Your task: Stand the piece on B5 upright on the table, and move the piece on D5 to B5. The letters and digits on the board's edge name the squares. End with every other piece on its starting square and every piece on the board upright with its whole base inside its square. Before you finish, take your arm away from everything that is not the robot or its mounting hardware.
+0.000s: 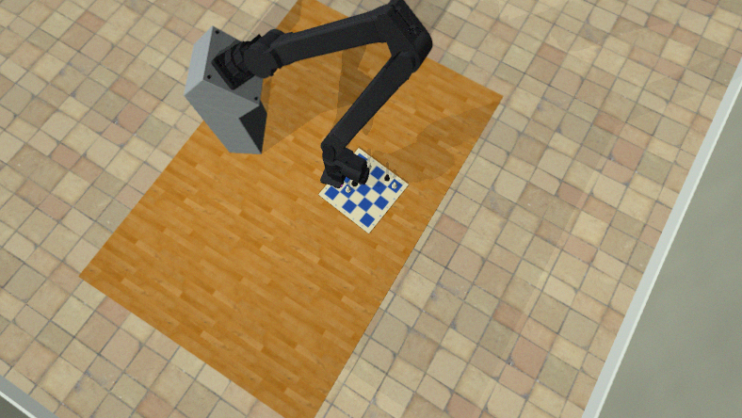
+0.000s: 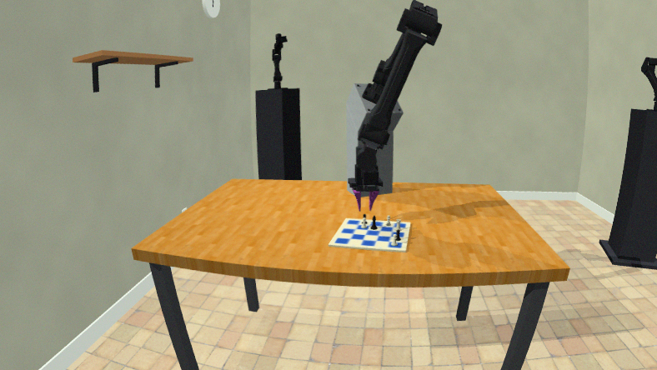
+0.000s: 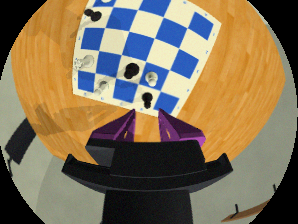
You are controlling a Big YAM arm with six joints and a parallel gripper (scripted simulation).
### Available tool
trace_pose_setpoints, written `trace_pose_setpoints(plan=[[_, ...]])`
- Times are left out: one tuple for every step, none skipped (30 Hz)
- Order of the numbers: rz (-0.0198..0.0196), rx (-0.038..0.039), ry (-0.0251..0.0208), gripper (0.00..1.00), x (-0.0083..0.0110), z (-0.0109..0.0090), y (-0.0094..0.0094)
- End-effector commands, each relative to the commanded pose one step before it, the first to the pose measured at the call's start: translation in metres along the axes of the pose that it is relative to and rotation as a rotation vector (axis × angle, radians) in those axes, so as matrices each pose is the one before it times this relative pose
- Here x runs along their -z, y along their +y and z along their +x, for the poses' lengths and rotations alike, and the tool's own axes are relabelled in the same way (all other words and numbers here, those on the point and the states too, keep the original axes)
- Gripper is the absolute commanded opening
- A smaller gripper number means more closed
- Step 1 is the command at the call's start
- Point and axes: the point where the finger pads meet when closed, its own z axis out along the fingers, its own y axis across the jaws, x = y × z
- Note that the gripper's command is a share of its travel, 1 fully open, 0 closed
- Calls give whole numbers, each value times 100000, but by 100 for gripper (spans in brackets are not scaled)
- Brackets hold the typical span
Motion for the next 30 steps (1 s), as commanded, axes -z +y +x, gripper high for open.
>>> trace_pose_setpoints(plan=[[139, -1139, -720, 33, -422, -190, -86], [-78, 74, 64, 33, -42, 11, 55], [-59, 106, -85, 33, -31, -25, 40], [-39, 104, -139, 33, 12, -74, 36], [14, 171, -361, 33, 74, -189, 32], [-20, 47, -80, 33, 6, -35, 14], [-8, -1, 20, 33, -9, 11, 3], [-1, 0, 3, 33, -1, 2, 0], [0, 0, 0, 33, 0, 0, 0], [0, 0, 0, 33, 0, 0, 0], [0, 0, 0, 33, 0, 0, 0], [0, 0, 0, 33, 0, 0, 0], [0, 0, 0, 33, 0, 0, 0], [0, 0, 0, 33, 0, 0, 0], [0, 0, 0, 33, 0, 0, 0], [0, 0, 1, 33, 0, 0, 0], [0, 0, 0, 33, 0, 0, 0], [0, 0, 0, 33, 0, 0, 0], [0, 0, 0, 33, 0, 0, 0], [0, 0, 0, 33, 0, 0, 0], [0, 0, 0, 33, 0, 0, 0], [0, 0, 0, 33, 0, 0, 0], [0, 0, 0, 33, 0, 0, 0], [0, 0, 0, 33, 0, 0, 0], [0, 0, 0, 33, 0, 0, 0], [0, 0, 0, 33, 0, 0, 0], [0, 0, 0, 33, 0, 0, 0], [0, 0, 0, 33, 0, 0, 0], [0, 0, 0, 33, 0, 0, 0], [0, 0, 0, 33, 0, 0, 0]])
